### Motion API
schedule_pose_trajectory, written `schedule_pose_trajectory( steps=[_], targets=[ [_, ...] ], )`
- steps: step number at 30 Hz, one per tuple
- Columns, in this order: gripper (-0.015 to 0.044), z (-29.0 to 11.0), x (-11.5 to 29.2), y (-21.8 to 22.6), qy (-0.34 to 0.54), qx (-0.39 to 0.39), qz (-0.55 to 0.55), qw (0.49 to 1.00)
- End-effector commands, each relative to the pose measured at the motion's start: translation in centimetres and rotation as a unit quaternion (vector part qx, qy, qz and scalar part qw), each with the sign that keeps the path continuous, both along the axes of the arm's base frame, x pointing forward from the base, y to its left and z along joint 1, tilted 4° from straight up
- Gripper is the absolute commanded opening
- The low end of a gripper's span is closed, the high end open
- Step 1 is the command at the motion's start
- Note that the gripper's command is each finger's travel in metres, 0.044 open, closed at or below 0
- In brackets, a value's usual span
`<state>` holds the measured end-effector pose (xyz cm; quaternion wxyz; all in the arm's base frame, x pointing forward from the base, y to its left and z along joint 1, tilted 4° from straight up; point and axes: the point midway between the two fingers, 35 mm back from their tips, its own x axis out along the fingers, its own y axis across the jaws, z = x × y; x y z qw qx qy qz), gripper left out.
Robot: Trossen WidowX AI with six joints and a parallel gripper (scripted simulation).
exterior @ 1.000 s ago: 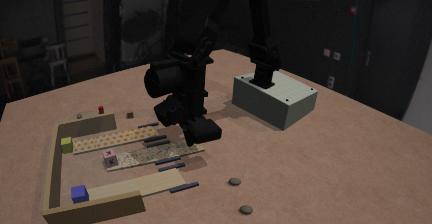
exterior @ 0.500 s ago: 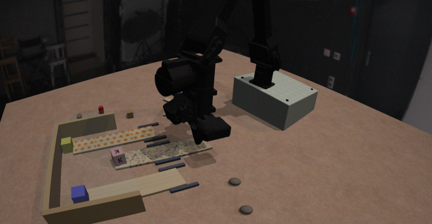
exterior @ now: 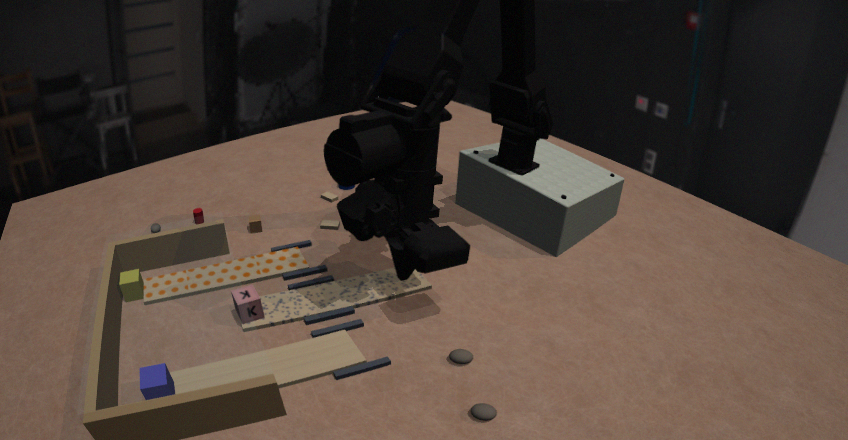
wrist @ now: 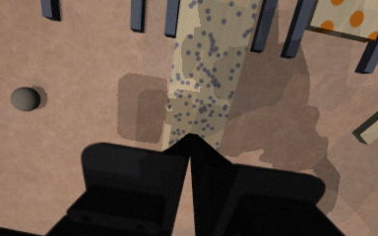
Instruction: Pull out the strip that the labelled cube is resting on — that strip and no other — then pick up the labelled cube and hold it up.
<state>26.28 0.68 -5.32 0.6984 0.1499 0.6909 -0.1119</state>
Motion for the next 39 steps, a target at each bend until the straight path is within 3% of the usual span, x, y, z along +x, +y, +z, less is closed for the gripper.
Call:
schedule_pose_trajectory(
  steps=[1, 39],
  targets=[
    [0.0, -0.4, -1.4, 0.4, 0.015, 0.003, 0.0, 1.0],
    [0.0, -0.4, -5.1, 1.7, 0.017, 0.003, 0.0, 1.0]
  ],
)
